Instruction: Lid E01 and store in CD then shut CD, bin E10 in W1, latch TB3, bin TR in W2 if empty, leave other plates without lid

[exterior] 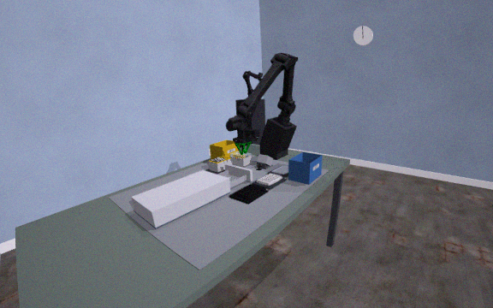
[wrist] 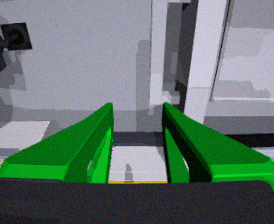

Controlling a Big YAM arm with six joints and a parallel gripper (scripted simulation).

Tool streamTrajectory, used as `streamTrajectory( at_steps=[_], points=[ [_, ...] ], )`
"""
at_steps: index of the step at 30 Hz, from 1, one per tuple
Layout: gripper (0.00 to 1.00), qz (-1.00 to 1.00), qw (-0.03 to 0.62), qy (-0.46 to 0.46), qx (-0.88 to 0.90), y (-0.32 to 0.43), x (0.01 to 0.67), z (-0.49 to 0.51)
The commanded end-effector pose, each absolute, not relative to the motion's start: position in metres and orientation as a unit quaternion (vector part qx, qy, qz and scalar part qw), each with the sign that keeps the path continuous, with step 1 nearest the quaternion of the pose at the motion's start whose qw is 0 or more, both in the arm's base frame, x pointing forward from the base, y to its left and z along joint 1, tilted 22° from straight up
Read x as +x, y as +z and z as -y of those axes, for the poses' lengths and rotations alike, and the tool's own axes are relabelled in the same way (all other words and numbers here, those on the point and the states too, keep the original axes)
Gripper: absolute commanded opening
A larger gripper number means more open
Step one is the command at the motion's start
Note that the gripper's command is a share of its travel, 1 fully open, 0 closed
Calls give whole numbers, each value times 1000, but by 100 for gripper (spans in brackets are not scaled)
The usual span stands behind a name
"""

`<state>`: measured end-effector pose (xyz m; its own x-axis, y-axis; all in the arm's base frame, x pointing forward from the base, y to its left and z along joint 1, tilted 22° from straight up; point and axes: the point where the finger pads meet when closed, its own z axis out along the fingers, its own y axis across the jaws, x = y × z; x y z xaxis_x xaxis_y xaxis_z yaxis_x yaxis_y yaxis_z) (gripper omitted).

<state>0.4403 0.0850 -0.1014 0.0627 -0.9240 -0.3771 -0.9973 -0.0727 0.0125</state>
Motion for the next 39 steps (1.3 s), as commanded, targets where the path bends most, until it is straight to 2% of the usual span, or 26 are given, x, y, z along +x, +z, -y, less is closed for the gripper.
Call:
streamTrajectory(
  at_steps=[1,14,15,39],
  points=[
    [30,-669,148,126,-717,-77,461,-74],
    [30,-668,142,131,-718,-85,457,-81],
    [100,-678,143,132,-709,-80,448,-90],
    [100,-887,86,175,-419,-61,379,-141]
  ],
)
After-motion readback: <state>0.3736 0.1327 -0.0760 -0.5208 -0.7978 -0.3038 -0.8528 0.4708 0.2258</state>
